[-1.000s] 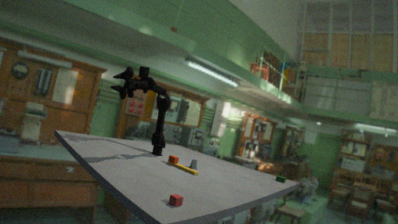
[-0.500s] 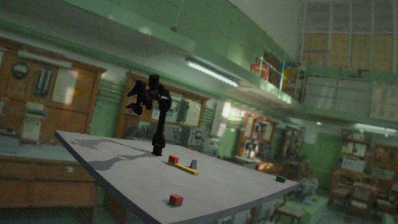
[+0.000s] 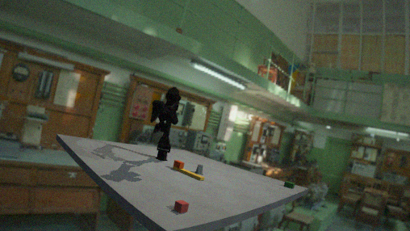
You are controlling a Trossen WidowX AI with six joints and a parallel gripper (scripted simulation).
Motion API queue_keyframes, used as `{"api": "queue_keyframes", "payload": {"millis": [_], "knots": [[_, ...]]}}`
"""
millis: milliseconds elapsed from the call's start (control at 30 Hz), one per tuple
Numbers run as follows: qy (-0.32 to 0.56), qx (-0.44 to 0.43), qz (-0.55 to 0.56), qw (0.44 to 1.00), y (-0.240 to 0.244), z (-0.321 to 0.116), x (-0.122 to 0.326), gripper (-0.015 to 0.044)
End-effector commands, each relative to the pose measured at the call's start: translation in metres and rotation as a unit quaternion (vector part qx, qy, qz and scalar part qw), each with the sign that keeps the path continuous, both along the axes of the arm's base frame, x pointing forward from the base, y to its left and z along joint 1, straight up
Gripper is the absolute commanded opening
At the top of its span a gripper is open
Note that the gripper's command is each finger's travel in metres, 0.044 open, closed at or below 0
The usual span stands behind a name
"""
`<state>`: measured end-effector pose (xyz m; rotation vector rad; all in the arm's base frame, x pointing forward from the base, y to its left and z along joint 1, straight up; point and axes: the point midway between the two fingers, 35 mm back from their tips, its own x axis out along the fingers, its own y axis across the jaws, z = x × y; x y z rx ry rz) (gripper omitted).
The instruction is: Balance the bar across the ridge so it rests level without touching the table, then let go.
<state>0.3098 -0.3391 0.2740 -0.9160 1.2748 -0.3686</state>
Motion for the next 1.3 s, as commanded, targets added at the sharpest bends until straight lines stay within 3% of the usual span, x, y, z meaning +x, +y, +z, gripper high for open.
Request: {"api": "queue_keyframes", "payload": {"millis": [0, 367, 767, 1067, 1267], "knots": [[-0.012, 0.055, 0.003, 0.998, 0.027, -0.020, 0.015, 0.0315], [-0.021, 0.202, -0.016, 0.979, 0.112, -0.063, 0.040, 0.0315], [0.016, 0.336, -0.081, 0.938, 0.207, -0.098, 0.039, 0.0315], [0.068, 0.402, -0.154, 0.900, 0.272, -0.115, 0.021, 0.0315], [0.072, 0.406, -0.160, 0.897, 0.277, -0.117, 0.019, 0.0315]]}}
